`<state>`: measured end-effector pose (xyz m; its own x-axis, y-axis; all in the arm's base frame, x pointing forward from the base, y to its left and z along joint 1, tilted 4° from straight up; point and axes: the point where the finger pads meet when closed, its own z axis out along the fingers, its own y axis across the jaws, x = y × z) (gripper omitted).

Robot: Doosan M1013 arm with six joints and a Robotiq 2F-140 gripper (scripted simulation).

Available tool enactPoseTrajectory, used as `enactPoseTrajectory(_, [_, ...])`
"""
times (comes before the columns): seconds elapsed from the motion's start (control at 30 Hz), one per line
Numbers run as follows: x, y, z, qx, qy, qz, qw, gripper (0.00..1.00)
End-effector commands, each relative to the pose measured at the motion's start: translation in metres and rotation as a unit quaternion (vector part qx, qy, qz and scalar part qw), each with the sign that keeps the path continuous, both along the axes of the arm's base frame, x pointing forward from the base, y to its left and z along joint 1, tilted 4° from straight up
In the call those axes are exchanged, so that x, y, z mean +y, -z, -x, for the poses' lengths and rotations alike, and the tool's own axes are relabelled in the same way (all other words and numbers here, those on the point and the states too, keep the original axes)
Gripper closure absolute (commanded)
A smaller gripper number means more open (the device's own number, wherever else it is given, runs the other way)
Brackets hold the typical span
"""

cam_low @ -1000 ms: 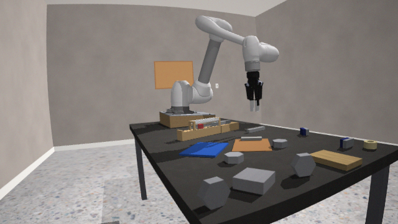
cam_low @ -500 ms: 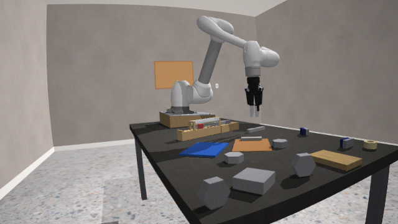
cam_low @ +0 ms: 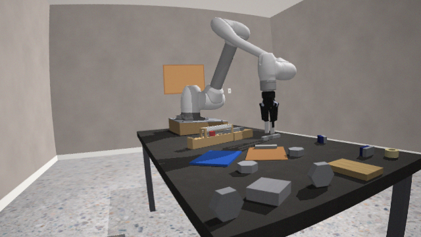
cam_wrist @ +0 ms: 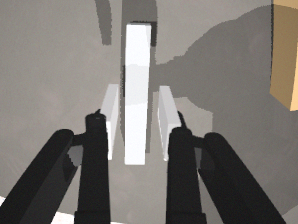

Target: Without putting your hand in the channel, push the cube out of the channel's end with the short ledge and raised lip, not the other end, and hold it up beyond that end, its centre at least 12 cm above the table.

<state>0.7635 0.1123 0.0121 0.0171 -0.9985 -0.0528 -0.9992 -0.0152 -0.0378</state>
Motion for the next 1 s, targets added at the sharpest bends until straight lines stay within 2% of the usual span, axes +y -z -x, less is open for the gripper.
enactPoseTrajectory(0.0, [0.005, 0.003, 0.000, -0.002, -0.002, -0.001, 1.000, 0.77])
enactPoseTrajectory(0.5, [0.006, 0.027, -0.001, -0.002, -0.002, -0.001, 1.000, 0.77])
enactPoseTrajectory(0.97, [0.006, 0.028, -0.001, -0.002, -0.002, -0.001, 1.000, 0.77])
